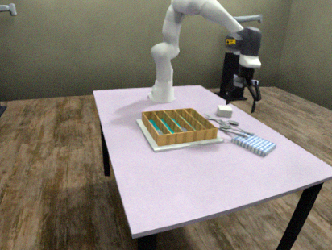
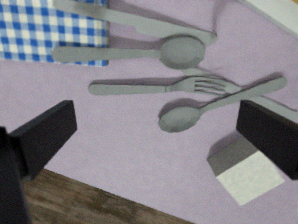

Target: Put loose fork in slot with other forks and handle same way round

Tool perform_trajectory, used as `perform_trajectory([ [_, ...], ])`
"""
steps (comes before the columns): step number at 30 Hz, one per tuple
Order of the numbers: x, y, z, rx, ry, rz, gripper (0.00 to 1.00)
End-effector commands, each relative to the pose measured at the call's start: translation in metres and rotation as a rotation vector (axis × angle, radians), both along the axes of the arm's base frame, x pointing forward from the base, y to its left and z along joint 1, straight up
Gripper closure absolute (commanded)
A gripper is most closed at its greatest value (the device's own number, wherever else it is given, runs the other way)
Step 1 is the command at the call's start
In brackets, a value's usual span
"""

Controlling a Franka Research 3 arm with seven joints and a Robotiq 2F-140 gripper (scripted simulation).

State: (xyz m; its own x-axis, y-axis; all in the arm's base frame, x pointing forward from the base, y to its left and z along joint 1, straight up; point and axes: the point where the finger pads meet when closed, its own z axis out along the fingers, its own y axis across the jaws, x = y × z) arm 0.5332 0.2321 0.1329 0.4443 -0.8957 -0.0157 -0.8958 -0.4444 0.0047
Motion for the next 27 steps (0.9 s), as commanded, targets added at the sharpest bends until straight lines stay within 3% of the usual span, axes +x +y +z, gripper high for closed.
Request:
perform_trajectory([
  [1, 0.0001, 0.0007, -0.0022, -0.009, -0.004, -0.167, 0.00],
  [27, 0.0002, 0.0022, -0.0080, -0.013, -0.002, -0.575, 0.00],
])
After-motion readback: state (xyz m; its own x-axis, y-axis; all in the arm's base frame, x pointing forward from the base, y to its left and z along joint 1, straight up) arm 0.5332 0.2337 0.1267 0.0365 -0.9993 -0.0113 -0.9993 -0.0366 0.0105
